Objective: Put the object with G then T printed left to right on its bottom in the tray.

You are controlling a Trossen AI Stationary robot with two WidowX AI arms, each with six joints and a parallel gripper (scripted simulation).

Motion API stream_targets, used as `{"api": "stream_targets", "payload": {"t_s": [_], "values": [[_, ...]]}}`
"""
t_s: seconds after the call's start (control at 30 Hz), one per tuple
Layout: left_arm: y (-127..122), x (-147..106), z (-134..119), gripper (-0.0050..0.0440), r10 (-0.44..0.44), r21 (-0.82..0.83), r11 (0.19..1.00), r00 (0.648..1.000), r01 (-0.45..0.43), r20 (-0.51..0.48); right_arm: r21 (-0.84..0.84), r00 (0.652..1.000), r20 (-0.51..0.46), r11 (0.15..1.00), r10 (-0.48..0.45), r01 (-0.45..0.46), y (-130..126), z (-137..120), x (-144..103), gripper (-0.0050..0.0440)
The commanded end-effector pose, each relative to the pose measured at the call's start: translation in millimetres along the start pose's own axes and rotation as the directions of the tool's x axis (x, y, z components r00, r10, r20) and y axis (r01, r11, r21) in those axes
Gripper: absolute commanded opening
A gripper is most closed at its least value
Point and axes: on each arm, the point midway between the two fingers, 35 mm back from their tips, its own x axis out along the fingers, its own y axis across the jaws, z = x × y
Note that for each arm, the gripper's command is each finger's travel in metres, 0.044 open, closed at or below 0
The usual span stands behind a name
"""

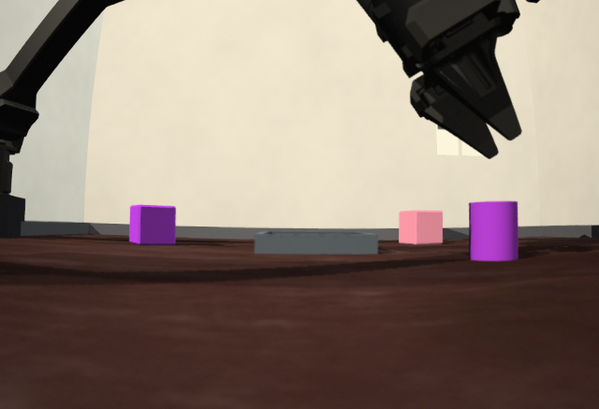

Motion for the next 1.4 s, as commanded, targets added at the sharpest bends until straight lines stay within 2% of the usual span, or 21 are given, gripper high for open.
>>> {"api": "stream_targets", "payload": {"t_s": [0.0, 1.3, 1.37], "values": [[-0.3, -9.0, 7.8, 0.0400, 0.000, 0.000, 1.000, 1.000, 0.000, 0.024, -0.008, 1.000, 0.001, 1.000, -0.001, 0.001, 0.4, 4.0, -0.2, -0.0050], [-0.3, -9.0, 7.8, 0.0400, 0.000, 0.000, 1.000, 1.000, 0.000, 0.024, -0.008, 1.000, 0.001, 1.000, -0.001, 0.001, 0.4, 4.0, -0.2, -0.0050], [3.6, -12.0, 5.6, 0.0352, -0.001, -0.006, 1.000, 1.000, 0.001, 0.024, -0.008, 1.000, 0.001, 1.000, -0.001, 0.001, 0.4, 4.0, -0.2, -0.0050]]}}
